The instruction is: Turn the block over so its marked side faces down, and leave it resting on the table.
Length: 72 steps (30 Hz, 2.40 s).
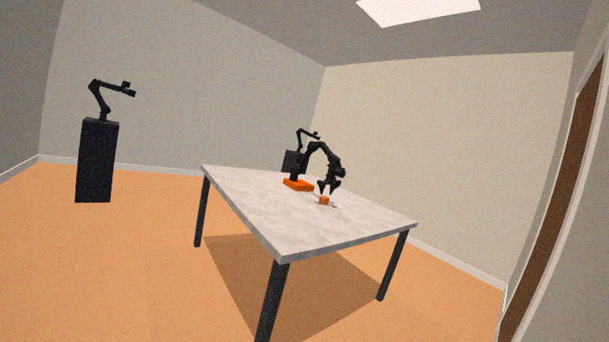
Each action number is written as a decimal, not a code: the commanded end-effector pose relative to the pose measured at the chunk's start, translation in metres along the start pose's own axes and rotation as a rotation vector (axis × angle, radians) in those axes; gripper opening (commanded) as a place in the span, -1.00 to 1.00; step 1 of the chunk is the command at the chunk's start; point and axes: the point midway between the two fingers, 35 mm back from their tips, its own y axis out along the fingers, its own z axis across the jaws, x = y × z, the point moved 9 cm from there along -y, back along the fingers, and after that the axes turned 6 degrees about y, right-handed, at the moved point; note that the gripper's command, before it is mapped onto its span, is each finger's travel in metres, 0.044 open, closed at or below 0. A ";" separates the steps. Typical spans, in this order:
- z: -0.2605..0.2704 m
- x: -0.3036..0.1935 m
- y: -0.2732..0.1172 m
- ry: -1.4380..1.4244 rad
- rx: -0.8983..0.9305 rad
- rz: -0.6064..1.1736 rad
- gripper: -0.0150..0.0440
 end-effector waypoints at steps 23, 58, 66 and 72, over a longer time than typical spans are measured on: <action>0.000 -0.002 0.039 0.004 0.002 0.013 0.82; 0.000 -0.001 0.009 0.004 0.002 0.011 -0.49; -0.001 -0.008 0.014 0.004 0.012 -0.094 -0.49; -0.001 -0.015 0.017 0.004 0.021 -0.180 -0.49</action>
